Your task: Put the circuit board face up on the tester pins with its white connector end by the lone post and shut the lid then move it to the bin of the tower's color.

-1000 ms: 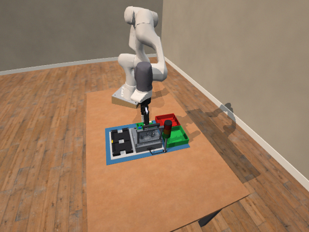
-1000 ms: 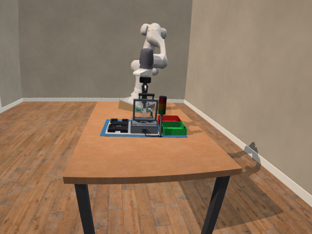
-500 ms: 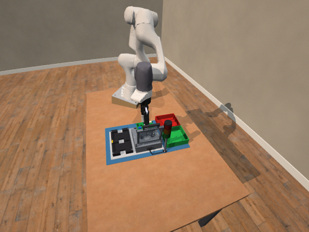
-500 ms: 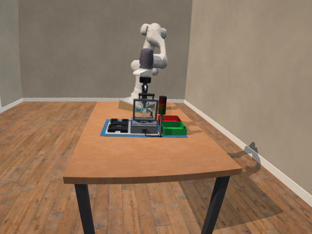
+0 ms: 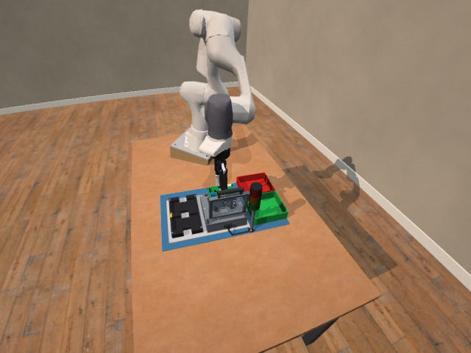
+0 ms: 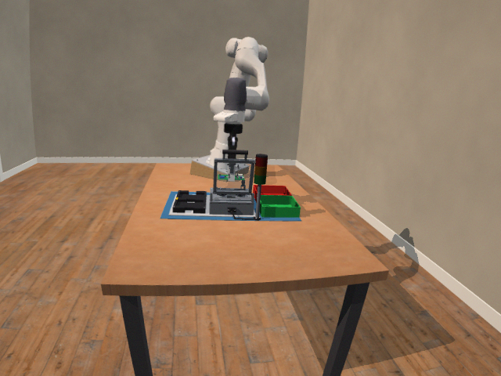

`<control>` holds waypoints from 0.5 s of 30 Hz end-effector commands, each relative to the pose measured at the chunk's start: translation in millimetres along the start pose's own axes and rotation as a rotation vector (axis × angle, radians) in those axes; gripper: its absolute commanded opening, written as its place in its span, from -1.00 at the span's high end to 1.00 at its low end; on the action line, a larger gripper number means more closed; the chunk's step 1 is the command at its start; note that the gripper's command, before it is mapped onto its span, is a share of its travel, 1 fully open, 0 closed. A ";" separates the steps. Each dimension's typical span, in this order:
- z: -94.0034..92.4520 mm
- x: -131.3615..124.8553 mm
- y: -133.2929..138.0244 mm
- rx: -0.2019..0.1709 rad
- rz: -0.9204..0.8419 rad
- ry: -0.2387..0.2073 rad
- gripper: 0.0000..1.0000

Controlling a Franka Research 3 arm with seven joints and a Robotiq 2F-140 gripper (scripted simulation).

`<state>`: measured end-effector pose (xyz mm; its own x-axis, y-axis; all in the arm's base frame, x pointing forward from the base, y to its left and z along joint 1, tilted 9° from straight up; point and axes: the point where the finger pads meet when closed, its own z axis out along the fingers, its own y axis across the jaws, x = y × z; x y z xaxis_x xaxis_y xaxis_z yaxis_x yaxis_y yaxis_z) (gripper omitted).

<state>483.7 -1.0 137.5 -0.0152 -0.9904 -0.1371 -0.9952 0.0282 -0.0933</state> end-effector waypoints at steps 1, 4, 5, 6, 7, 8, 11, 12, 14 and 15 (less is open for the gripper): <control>0.2 -1.1 0.2 -0.002 -0.002 0.002 0.09; 0.2 -1.2 0.2 -0.002 -0.002 0.002 0.09; 0.2 -1.2 0.2 -0.002 -0.002 0.002 0.09; 0.2 -1.3 0.2 -0.002 -0.002 0.002 0.09; 0.2 -1.3 0.2 -0.002 -0.002 0.002 0.09; 0.2 -1.3 0.2 -0.002 -0.002 0.002 0.09; 0.2 -1.4 0.2 -0.002 -0.002 0.002 0.09; 0.2 -1.4 0.2 -0.002 -0.002 0.002 0.09; 0.2 -1.5 0.2 -0.002 -0.002 0.002 0.09; 0.2 -1.5 0.2 -0.002 -0.002 0.002 0.09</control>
<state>483.7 -0.6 137.5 -0.0152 -0.9904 -0.1370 -0.9953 0.0282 -0.0932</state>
